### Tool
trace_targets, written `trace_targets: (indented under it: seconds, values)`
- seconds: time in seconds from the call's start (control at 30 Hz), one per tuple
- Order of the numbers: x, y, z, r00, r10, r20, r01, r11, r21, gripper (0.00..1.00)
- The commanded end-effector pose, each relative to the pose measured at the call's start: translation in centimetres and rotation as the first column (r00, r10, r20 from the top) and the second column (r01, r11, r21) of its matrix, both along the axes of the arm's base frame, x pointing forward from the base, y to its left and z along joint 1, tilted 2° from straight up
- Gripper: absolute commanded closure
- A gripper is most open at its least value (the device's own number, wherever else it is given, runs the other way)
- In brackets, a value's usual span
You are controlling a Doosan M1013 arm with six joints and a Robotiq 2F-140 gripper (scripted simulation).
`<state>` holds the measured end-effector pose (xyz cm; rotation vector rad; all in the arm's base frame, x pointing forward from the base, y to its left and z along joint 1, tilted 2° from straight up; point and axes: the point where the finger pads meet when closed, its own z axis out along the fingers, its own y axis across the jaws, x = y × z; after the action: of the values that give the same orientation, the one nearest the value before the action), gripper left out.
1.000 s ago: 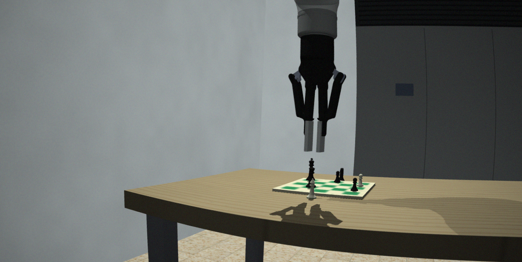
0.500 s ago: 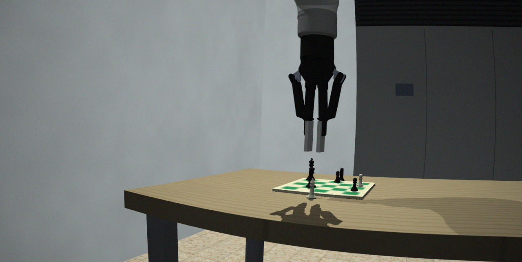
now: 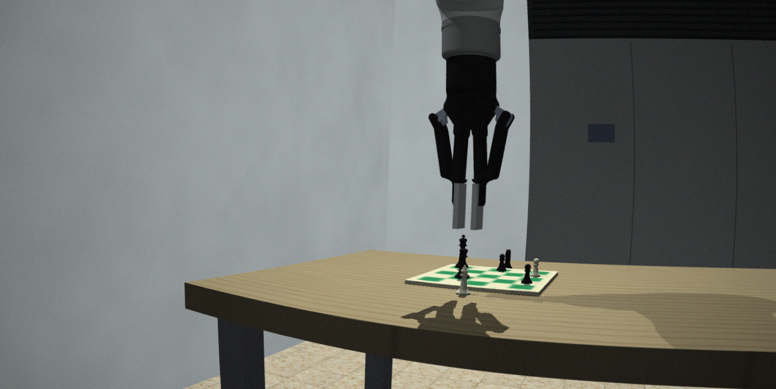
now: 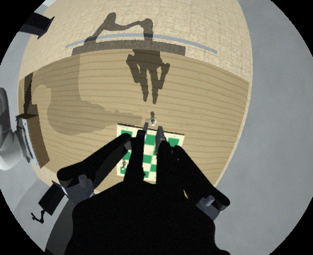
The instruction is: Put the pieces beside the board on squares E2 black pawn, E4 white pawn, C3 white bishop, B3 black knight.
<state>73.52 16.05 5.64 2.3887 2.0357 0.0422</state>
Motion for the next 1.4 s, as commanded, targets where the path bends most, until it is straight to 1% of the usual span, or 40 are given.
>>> trace_targets:
  seconds: [0.0, 0.4, 0.47, 0.87, 1.37]
  values:
    - [0.1, -0.3, -0.5, 1.000, -0.004, 0.001, 0.004, 1.000, 0.003, 0.78]
    - [0.2, -0.3, -2.4, 1.000, -0.004, 0.001, 0.004, 1.000, 0.003, 0.78]
    - [0.2, -0.3, -2.4, 1.000, -0.004, 0.001, 0.004, 1.000, 0.003, 0.78]
    - [0.2, -0.2, -4.0, 1.000, -0.004, 0.001, 0.004, 1.000, 0.003, 0.78]
    - [0.2, -0.2, -4.6, 1.000, -0.004, 0.001, 0.004, 1.000, 0.003, 0.78]
